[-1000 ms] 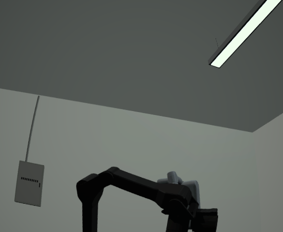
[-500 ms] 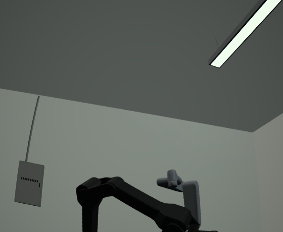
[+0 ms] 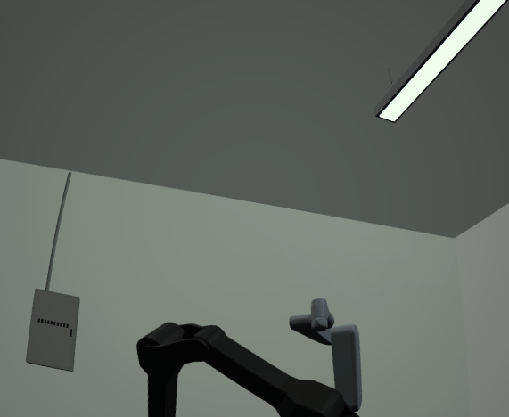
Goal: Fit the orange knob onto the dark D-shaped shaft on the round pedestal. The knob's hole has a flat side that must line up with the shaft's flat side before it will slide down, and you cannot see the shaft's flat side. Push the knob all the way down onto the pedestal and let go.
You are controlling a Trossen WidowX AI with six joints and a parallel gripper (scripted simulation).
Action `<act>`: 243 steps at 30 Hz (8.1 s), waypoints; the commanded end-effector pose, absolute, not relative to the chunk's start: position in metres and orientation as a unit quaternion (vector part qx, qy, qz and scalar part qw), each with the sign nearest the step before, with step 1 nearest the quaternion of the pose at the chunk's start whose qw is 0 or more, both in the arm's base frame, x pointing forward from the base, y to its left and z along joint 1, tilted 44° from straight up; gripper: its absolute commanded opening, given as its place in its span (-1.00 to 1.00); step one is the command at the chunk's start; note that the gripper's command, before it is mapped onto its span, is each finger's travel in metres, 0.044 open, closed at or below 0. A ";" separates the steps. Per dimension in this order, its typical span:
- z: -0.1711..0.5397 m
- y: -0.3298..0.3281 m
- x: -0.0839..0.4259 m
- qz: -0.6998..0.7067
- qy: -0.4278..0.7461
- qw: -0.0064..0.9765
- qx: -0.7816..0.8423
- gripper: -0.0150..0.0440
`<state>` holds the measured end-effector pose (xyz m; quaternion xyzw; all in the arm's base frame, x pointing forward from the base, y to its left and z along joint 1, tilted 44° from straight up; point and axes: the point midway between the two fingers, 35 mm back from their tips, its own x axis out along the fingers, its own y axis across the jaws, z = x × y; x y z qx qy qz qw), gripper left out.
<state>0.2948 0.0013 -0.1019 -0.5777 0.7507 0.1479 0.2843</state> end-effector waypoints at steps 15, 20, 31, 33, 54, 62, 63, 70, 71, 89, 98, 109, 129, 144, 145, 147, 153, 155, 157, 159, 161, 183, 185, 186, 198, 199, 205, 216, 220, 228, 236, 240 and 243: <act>-0.120 -0.016 0.291 0.148 0.749 0.282 -0.581 1.00; -0.120 -0.016 0.291 0.148 0.749 0.282 -0.581 0.56; -0.120 -0.016 0.291 0.148 0.749 0.282 -0.581 0.30; -0.120 -0.016 0.291 0.148 0.749 0.282 -0.581 0.25; -0.108 -0.017 0.289 0.207 0.717 0.358 -0.561 0.11; -0.099 -0.020 0.288 0.245 0.691 0.406 -0.545 0.11; -0.098 -0.020 0.287 0.250 0.687 0.412 -0.543 0.11; -0.091 -0.023 0.286 0.283 0.661 0.453 -0.527 0.11; -0.090 -0.024 0.285 0.287 0.657 0.458 -0.525 0.11; -0.075 -0.036 0.280 0.366 0.579 0.554 -0.474 0.11; -0.069 -0.044 0.277 0.402 0.535 0.596 -0.444 0.11; -0.064 -0.055 0.272 0.443 0.476 0.644 -0.404 0.11; -0.063 -0.057 0.272 0.450 0.462 0.654 -0.394 0.39; -0.063 -0.057 0.272 0.450 0.462 0.654 -0.394 0.39; -0.063 -0.057 0.272 0.450 0.462 0.654 -0.394 0.48; -0.063 -0.057 0.272 0.450 0.462 0.654 -0.394 0.66; -0.063 -0.057 0.272 0.450 0.462 0.654 -0.394 1.00; -0.063 -0.057 0.272 0.450 0.462 0.654 -0.394 1.00; -0.061 -0.056 0.272 0.450 0.462 0.654 -0.394 1.00; -0.046 -0.042 0.277 0.450 0.463 0.654 -0.394 1.00; -0.022 -0.019 0.282 0.450 0.463 0.654 -0.394 1.00; 0.012 0.014 0.286 0.199 0.722 0.345 -0.566 1.00; 0.012 0.014 0.286 0.199 0.722 0.345 -0.566 1.00; 0.012 0.014 0.286 0.199 0.722 0.345 -0.566 1.00; 0.011 0.014 0.286 -0.066 0.746 0.520 -0.410 1.00; 0.011 0.014 0.286 -0.101 0.742 0.539 -0.384 1.00; 0.010 0.014 0.285 -0.284 0.693 0.618 -0.237 1.00; 0.002 0.007 0.284 -0.289 0.691 0.620 -0.233 1.00; -0.014 -0.009 0.281 -0.290 0.691 0.620 -0.233 1.00; -0.025 -0.020 0.279 -0.290 0.691 0.620 -0.233 1.00; -0.035 -0.028 0.279 -0.289 0.690 0.621 -0.232 1.00; -0.040 -0.033 0.278 -0.289 0.690 0.621 -0.232 1.00; -0.043 -0.036 0.278 -0.289 0.690 0.621 -0.232 1.00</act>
